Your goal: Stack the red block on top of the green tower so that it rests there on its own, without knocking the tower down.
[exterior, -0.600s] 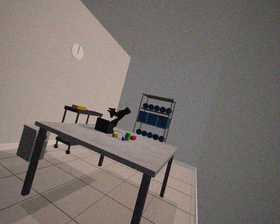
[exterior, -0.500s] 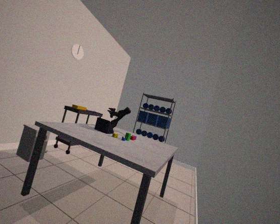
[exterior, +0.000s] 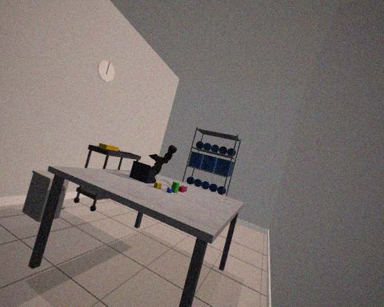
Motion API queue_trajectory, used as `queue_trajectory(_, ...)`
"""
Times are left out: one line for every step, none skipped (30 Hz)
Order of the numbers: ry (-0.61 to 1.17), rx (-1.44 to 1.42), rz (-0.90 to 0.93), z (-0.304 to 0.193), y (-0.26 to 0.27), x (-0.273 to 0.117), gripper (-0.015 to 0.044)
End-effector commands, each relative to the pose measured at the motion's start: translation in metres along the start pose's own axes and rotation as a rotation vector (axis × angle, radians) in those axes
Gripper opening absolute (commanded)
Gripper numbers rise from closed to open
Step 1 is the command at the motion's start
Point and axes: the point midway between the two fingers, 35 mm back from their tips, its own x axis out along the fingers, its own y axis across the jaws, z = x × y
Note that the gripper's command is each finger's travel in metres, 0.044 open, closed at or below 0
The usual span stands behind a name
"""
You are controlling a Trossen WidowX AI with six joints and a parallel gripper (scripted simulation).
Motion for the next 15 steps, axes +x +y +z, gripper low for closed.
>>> queue_trajectory(-0.065,-0.065,0.070,0.013,0.017,-0.012,0.0440)
queue_trajectory(-0.086,-0.084,0.091,0.018,0.022,-0.016,0.0440)
queue_trajectory(-0.106,-0.102,0.110,0.022,0.027,-0.021,0.0440)
queue_trajectory(-0.127,-0.121,0.129,0.026,0.031,-0.025,0.0440)
queue_trajectory(-0.149,-0.139,0.147,0.031,0.035,-0.030,0.0440)
queue_trajectory(-0.171,-0.158,0.165,0.035,0.039,-0.035,0.0440)
queue_trajectory(-0.194,-0.176,0.182,0.039,0.043,-0.040,0.0440)
queue_trajectory(-0.217,-0.194,0.199,0.043,0.047,-0.045,0.0440)
queue_trajectory(-0.240,-0.211,0.215,0.047,0.051,-0.051,0.0440)
queue_trajectory(-0.264,-0.229,0.230,0.052,0.055,-0.056,0.0440)
queue_trajectory(-0.289,-0.246,0.245,0.056,0.058,-0.062,0.0440)
queue_trajectory(-0.314,-0.263,0.259,0.060,0.061,-0.068,0.0440)
queue_trajectory(-0.339,-0.279,0.272,0.064,0.064,-0.074,0.0440)
queue_trajectory(-0.364,-0.296,0.285,0.068,0.067,-0.080,0.0440)
queue_trajectory(-0.390,-0.312,0.297,0.072,0.070,-0.086,0.0440)
